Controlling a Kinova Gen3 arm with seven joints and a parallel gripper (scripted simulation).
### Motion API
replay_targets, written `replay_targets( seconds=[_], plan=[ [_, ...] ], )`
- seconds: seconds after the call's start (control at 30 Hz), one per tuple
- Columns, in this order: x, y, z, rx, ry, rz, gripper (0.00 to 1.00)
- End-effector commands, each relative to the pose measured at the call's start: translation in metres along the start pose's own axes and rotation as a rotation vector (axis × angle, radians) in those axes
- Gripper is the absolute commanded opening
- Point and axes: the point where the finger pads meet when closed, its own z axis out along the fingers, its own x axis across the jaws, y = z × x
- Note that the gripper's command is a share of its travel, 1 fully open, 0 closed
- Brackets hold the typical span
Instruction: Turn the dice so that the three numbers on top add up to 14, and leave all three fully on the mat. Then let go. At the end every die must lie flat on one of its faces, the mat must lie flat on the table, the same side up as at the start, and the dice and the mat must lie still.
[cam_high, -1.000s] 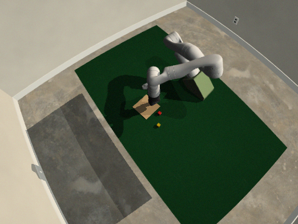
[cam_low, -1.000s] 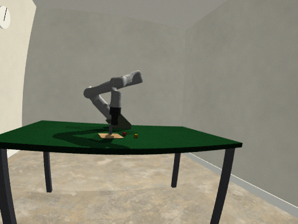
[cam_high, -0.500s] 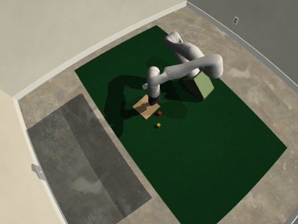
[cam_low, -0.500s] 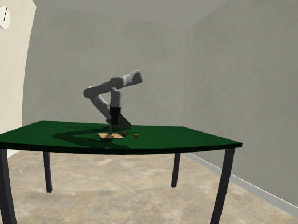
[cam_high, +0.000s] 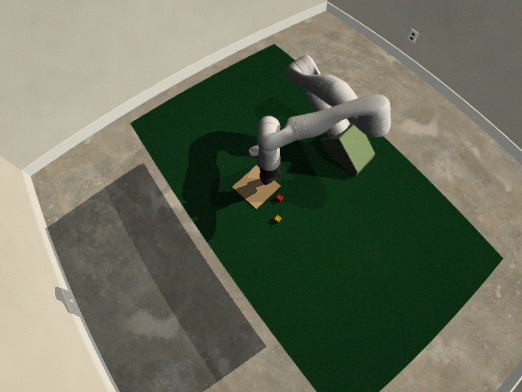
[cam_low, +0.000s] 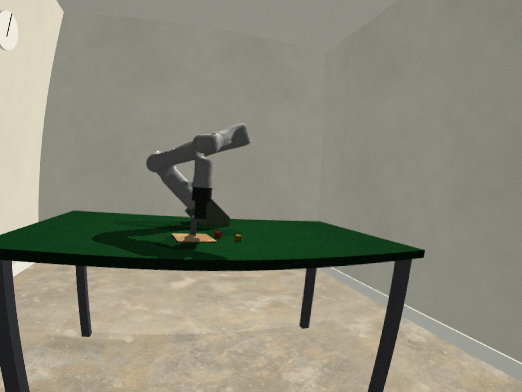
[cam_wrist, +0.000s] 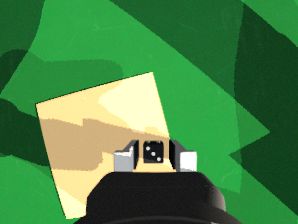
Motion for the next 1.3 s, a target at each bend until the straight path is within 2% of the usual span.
replay_targets(
  seconds=[0.0, 0.2, 0.27, 0.63, 0.77, 0.93, 0.97, 1.27],
  plan=[
    [-0.001, 0.001, -0.004, -0.003, -0.003, -0.001, 0.7],
    [-0.001, 0.001, -0.027, -0.003, -0.003, -0.001, 0.7],
    [-0.001, 0.001, -0.027, -0.003, -0.003, -0.001, 0.7],
    [-0.001, 0.001, -0.081, -0.003, -0.003, -0.001, 0.7],
    [-0.001, 0.001, -0.089, -0.003, -0.003, -0.001, 0.7],
    [-0.001, 0.001, -0.09, -0.003, -0.003, -0.001, 0.7],
    [-0.001, 0.001, -0.09, -0.003, -0.003, -0.001, 1.0],
    [-0.001, 0.001, -0.09, -0.003, -0.003, -0.001, 1.0]
  ],
)
